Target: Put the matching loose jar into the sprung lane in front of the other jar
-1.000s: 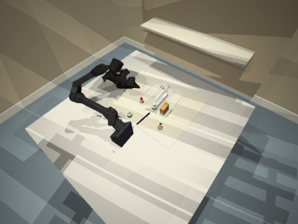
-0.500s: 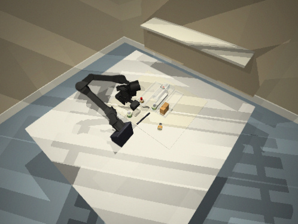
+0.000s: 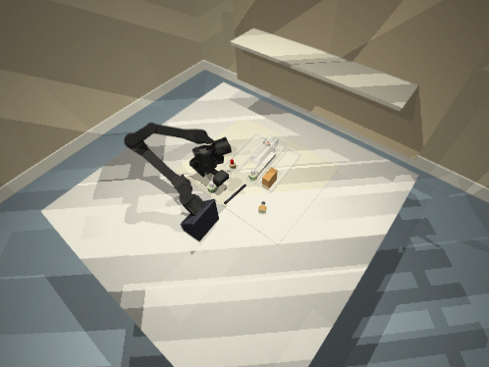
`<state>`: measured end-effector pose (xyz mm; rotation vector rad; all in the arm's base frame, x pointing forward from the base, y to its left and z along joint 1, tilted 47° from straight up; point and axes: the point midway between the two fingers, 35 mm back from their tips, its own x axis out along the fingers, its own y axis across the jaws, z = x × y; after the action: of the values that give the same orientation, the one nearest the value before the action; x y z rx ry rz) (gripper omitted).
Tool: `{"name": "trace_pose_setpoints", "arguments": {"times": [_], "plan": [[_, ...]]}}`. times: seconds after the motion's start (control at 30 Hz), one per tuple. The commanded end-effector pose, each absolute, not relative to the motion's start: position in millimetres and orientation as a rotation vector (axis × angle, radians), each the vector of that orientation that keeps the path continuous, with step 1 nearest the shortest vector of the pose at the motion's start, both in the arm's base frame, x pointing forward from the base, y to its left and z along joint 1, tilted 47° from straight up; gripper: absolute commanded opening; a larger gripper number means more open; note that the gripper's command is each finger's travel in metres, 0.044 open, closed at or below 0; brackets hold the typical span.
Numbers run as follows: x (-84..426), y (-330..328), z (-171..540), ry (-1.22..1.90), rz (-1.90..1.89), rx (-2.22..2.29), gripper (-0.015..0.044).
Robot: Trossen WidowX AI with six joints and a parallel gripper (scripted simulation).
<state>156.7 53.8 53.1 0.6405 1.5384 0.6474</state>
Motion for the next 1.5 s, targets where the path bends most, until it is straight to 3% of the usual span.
{"name": "trace_pose_setpoints", "arguments": {"times": [0.0, 0.97, 1.33, 1.47], "plan": [[157.0, 59.2, 51.6, 1.53, 0.648, 0.645, 0.044], [154.5, 92.8, 21.0, 1.529, 0.65, 0.647, 0.044], [154.5, 92.8, 21.0, 1.529, 0.65, 0.647, 0.0151], [154.5, 92.8, 21.0, 1.529, 0.65, 0.647, 0.0125]]}}
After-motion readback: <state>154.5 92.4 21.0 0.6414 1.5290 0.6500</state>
